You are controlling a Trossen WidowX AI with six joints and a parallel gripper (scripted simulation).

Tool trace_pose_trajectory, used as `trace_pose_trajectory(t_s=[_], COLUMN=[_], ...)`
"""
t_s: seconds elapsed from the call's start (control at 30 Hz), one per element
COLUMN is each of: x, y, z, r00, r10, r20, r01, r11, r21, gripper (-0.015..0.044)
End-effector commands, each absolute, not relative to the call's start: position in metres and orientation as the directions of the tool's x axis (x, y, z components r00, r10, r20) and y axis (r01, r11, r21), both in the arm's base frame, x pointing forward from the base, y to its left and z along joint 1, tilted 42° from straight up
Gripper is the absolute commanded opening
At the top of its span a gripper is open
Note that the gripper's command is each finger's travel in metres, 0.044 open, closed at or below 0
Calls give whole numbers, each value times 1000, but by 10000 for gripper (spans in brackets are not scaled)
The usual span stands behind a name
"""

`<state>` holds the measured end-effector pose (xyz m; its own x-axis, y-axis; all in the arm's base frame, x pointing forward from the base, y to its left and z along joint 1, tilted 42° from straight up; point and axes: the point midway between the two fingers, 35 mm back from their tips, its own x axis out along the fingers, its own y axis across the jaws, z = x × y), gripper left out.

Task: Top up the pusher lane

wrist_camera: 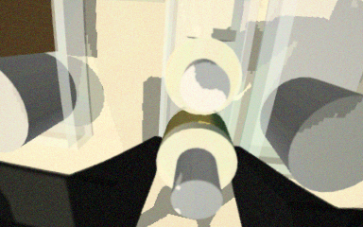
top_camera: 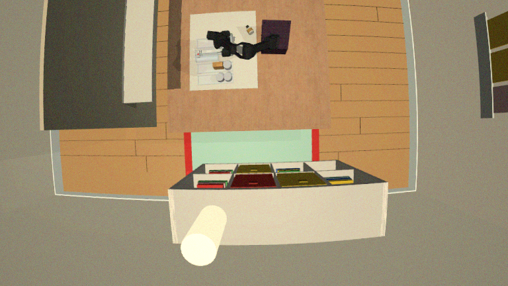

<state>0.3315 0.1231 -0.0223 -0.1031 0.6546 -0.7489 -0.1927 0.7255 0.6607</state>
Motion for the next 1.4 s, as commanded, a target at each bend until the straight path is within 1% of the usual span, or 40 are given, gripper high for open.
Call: trace_pose_trajectory(t_s=[0.0, 1.37], x=[339, 338], y=[124, 132], z=[-19, -27], r00=[-85, -85], r10=[662, 662], r20=[-745, -745], r01=[-203, -202], r11=[721, 720], r21=[663, 663], gripper=[0, 0])
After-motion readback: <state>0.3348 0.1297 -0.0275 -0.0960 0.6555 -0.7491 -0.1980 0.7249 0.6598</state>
